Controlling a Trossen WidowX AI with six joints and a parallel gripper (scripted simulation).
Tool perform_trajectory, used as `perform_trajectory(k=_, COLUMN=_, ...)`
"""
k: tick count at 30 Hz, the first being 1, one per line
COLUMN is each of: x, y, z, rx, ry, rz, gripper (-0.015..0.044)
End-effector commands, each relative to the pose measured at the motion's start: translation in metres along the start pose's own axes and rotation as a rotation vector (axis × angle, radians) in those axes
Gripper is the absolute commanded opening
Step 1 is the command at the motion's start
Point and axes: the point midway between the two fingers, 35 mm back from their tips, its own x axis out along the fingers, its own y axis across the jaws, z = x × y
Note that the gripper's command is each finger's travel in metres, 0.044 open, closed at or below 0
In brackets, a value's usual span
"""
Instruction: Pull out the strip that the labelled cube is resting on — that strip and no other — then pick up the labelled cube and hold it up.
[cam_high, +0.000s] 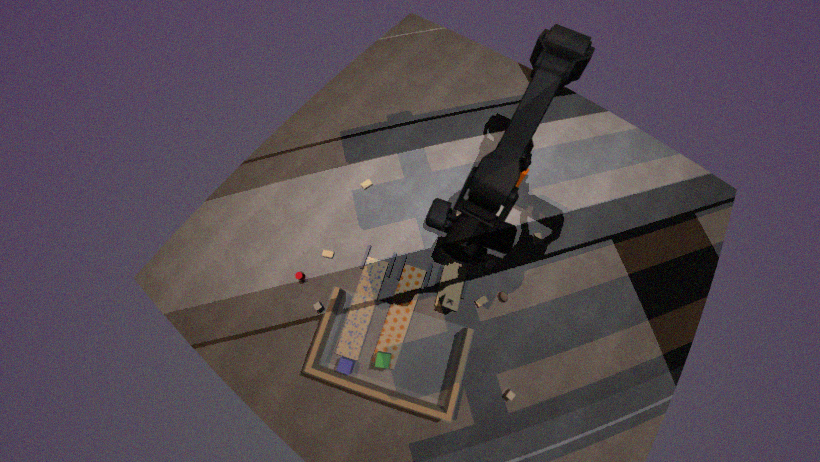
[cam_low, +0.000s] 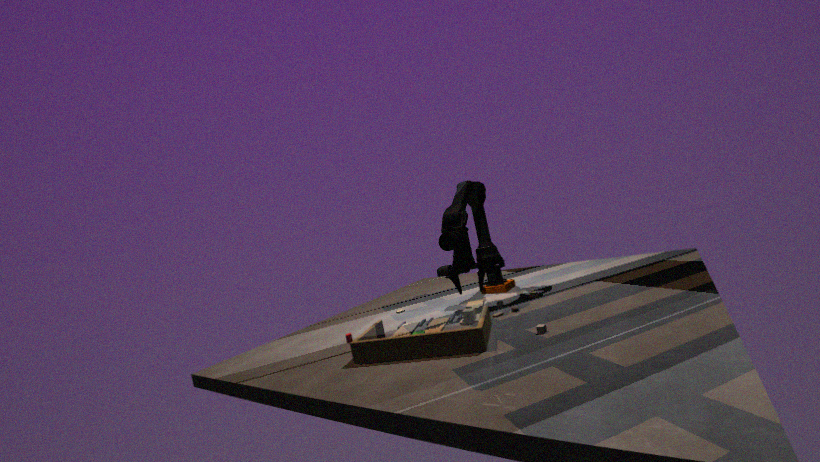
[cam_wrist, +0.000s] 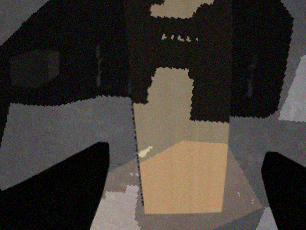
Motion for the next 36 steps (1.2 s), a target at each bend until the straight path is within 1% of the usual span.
perform_trajectory(k=1, x=-0.001, y=0.002, z=0.015, rx=0.002, ry=0.005, rz=0.000, gripper=0.0420)
perform_trajectory(k=2, x=-0.002, y=0.003, z=0.019, rx=0.002, ry=0.005, rz=0.000, gripper=0.0440)
perform_trajectory(k=36, x=-0.018, y=0.018, z=0.146, rx=0.003, ry=-0.006, rz=0.002, gripper=0.0440)
